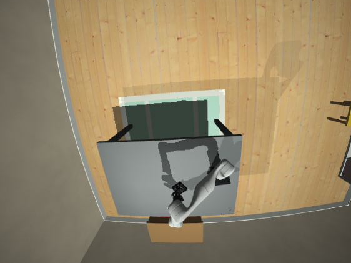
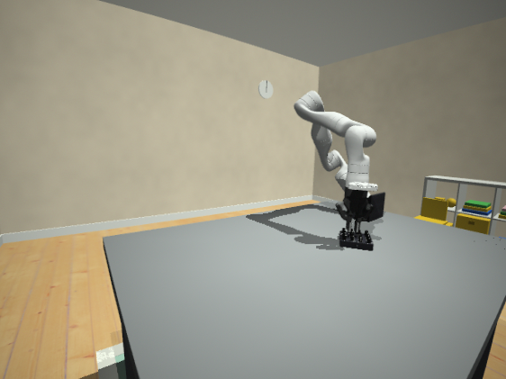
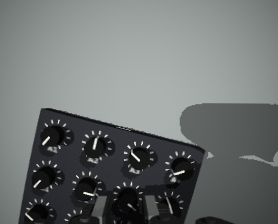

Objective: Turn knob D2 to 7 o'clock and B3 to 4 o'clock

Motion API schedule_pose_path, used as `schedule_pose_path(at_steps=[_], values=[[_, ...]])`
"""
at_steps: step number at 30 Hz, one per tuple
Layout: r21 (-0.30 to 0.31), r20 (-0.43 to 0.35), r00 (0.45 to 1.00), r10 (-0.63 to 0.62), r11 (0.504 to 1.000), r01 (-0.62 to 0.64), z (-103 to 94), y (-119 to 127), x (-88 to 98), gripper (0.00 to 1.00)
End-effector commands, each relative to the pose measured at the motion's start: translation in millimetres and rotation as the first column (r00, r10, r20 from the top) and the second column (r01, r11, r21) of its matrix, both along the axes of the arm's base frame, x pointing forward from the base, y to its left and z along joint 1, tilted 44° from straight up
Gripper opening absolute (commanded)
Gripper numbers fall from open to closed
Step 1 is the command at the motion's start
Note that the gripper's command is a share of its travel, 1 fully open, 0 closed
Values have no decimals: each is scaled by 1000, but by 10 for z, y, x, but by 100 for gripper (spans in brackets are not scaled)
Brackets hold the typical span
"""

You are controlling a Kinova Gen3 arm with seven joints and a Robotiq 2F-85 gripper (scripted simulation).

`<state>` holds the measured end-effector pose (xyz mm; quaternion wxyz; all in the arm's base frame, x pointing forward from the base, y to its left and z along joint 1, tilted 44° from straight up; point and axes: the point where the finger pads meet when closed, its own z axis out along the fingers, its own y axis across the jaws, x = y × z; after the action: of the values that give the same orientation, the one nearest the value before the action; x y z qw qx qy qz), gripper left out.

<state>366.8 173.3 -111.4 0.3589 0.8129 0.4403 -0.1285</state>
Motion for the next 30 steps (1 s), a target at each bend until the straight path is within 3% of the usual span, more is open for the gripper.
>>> schedule_pose_path(at_steps=[1, 8, 30], values=[[8, 6, 1000, 5, 1000, -5, 71, 95, 11, 19], [8, 6, 1000, 5, 1000, -5, 159, 181, -3, 19], [8, 9, 1000, 2, 1000, -2, 164, 185, -6, 19]])
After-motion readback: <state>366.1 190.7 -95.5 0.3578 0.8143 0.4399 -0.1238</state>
